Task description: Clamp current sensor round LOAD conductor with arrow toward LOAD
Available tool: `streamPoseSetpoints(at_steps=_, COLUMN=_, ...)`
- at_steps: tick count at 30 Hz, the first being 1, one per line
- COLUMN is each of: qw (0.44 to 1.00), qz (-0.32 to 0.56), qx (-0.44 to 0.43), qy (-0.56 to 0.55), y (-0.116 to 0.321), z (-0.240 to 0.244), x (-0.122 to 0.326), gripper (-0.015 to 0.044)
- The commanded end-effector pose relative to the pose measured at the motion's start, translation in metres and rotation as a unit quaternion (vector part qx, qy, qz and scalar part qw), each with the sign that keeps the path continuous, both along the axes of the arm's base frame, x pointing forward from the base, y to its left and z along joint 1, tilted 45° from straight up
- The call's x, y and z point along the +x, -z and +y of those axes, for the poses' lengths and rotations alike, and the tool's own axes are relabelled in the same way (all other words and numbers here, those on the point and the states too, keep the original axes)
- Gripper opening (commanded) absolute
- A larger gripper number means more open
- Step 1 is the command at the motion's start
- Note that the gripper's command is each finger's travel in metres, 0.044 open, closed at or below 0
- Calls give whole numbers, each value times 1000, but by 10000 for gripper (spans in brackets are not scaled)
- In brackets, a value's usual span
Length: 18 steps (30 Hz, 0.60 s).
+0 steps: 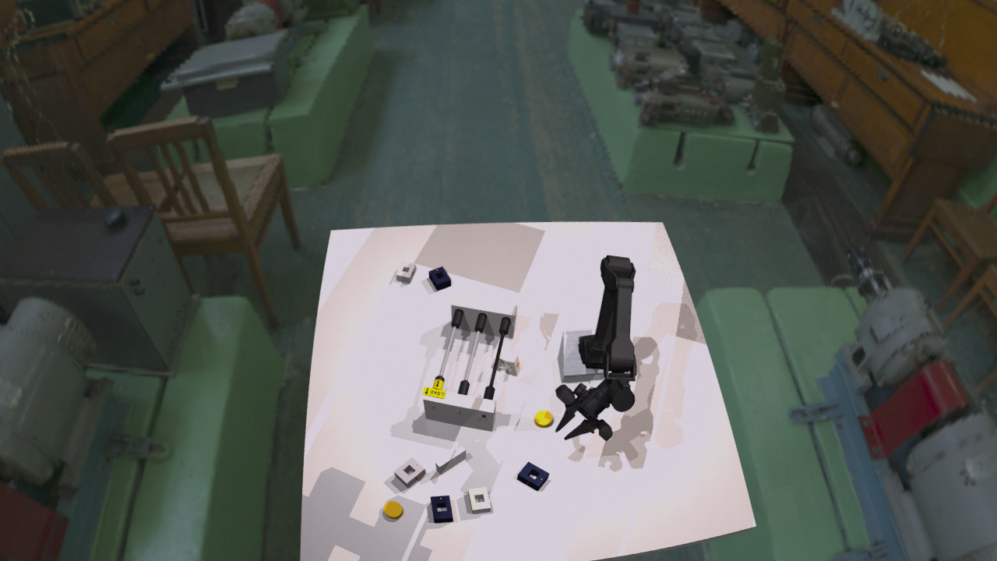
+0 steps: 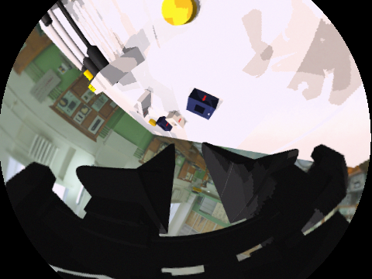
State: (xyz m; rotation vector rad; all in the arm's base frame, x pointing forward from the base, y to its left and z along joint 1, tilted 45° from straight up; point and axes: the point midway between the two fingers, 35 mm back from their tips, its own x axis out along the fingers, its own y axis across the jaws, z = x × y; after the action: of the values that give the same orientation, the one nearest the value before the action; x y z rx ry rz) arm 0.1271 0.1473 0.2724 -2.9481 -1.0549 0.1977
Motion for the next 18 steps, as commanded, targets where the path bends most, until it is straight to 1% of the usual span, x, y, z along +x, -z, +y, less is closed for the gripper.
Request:
streamPoseSetpoints(at_steps=1, qw=1000, qz=5, qx=6, qy=3, y=0, z=0, x=1, gripper=173)
streamPoseSetpoints(at_steps=3, qw=997, qz=44, qx=59, qy=27, y=-3, z=0, x=9, gripper=225)
streamPoseSetpoints(at_steps=6, qw=972, qz=125, qx=183, qy=79, y=-10, z=-1, x=28, gripper=304)
streamPoseSetpoints(at_steps=8, qw=942, qz=172, qx=267, qy=110, y=-14, z=-4, x=42, gripper=357)
streamPoseSetpoints(at_steps=11, qw=877, qz=235, qx=393, qy=146, y=-20, z=-10, x=61, gripper=435)
streamPoseSetpoints(at_steps=14, qw=791, qz=285, qx=514, qy=170, y=-26, z=-19, x=81, gripper=440)
streamPoseSetpoints(at_steps=18, qw=649, qz=332, qx=660, qy=183, y=-33, z=-36, x=108, gripper=440)
